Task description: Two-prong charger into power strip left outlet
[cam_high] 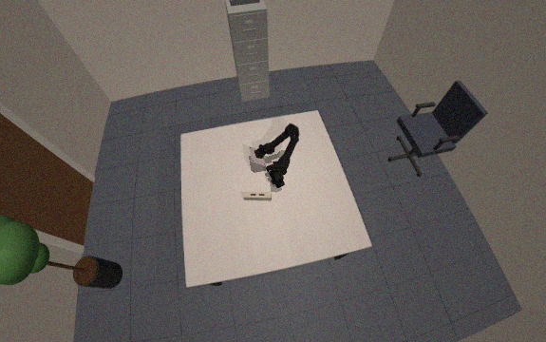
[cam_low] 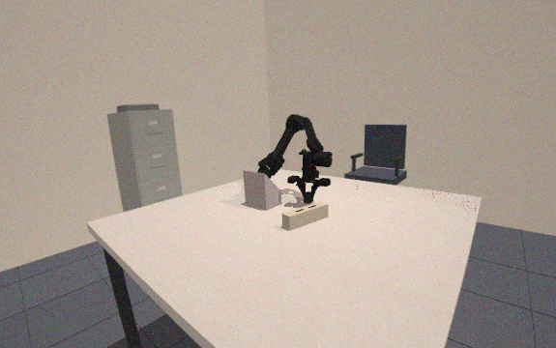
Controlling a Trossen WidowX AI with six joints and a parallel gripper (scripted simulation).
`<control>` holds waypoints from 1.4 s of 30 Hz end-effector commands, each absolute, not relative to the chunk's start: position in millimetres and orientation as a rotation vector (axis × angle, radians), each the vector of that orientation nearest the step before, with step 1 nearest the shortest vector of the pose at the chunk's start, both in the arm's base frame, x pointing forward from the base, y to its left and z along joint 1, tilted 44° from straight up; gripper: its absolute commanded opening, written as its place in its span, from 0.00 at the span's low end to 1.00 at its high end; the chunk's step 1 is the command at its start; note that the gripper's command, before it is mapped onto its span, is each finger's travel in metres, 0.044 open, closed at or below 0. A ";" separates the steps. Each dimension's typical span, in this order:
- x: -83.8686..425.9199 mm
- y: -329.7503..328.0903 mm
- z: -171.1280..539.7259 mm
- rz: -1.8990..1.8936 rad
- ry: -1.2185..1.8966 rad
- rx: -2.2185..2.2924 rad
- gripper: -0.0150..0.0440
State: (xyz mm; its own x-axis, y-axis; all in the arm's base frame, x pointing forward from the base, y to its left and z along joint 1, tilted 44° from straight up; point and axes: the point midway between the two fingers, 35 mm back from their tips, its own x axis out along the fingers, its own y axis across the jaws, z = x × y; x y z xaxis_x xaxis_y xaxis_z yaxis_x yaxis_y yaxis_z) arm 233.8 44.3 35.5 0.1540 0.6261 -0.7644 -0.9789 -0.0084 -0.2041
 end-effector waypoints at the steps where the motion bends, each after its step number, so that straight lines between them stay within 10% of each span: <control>1: 232.8 33.5 46.8 1.361 0.530 -0.845 0.25; 42: 226.7 12.7 29.3 1.150 0.872 -0.352 0.25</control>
